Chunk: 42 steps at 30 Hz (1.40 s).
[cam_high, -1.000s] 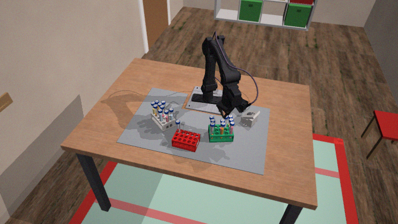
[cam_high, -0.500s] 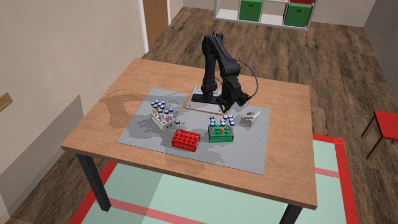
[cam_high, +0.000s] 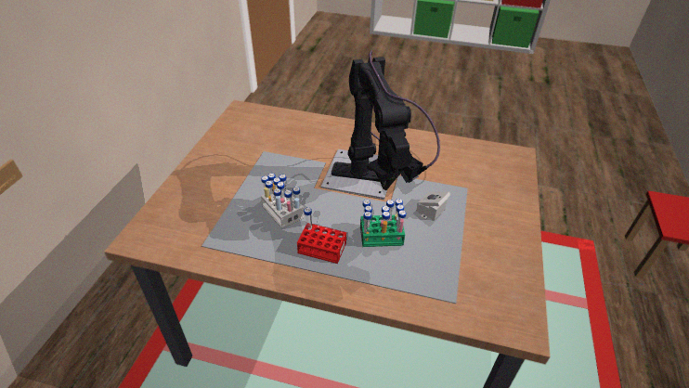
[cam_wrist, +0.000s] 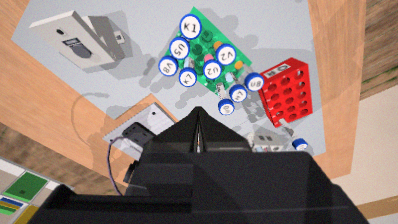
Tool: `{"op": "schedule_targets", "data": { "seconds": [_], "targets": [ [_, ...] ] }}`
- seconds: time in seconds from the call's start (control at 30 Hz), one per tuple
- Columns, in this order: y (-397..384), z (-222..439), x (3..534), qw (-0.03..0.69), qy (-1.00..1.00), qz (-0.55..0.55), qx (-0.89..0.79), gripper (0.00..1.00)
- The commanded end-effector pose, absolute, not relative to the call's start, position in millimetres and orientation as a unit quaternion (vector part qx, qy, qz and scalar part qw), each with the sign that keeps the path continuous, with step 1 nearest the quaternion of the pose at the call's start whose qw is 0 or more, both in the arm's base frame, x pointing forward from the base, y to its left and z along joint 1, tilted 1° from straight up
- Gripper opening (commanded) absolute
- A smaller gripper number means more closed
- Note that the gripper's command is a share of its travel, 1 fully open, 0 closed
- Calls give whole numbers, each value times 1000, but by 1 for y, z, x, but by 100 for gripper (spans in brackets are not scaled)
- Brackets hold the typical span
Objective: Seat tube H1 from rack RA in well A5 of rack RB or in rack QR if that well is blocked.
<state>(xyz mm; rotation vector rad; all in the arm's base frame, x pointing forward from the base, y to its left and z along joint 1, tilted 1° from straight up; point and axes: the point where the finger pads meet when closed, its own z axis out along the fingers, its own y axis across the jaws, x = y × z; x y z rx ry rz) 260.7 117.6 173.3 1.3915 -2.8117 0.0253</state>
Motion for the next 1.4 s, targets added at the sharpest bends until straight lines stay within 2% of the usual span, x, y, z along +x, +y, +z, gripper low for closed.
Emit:
{"op": "schedule_targets", "data": {
  "seconds": [0.0,1.03,1.37],
  "targets": [
    [107,181,257,0,-916,7,402,0],
    [11,175,286,-18,-997,10,-70,0],
    [-15,169,297,-11,-997,12,-70,0]
  ]
}}
